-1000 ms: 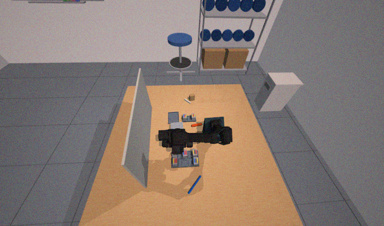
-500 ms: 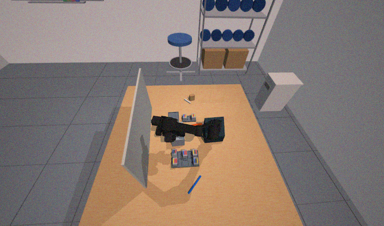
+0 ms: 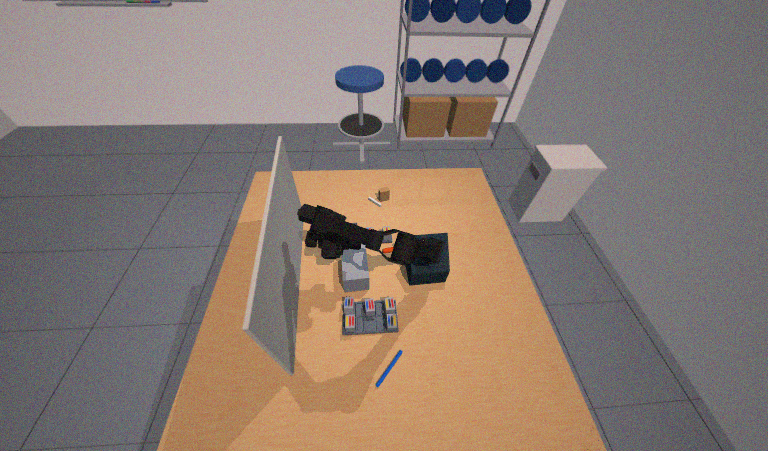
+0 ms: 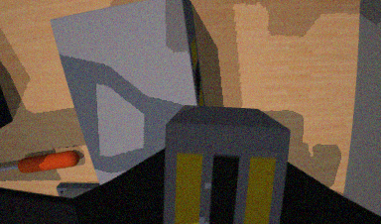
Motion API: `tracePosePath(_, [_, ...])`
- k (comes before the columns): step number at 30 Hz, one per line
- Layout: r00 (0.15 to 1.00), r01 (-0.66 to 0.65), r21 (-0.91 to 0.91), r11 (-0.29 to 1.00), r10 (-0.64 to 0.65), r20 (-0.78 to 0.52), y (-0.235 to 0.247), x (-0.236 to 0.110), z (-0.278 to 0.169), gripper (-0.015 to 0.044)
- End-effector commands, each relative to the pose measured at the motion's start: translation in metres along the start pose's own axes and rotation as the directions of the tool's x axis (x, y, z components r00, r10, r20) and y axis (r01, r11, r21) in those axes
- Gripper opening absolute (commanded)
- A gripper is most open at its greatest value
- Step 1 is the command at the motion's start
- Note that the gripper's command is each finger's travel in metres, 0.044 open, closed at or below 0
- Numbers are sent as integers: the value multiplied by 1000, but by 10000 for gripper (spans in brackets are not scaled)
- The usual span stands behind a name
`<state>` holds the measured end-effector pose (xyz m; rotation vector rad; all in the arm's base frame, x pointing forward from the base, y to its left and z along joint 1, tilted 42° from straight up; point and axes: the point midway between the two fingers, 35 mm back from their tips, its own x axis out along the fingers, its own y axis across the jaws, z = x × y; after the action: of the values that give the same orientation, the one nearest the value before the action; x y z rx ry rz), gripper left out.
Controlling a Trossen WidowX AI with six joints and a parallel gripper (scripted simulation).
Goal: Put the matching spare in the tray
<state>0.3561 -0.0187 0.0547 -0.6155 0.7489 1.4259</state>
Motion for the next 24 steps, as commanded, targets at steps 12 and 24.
tracePosePath(12, [1000, -8, -14, 1000, 8, -6, -13, 2, -98, 0])
tracePosePath(24, [1000, -14, -36, 999, 14, 11, -5, 12, -177, 0])
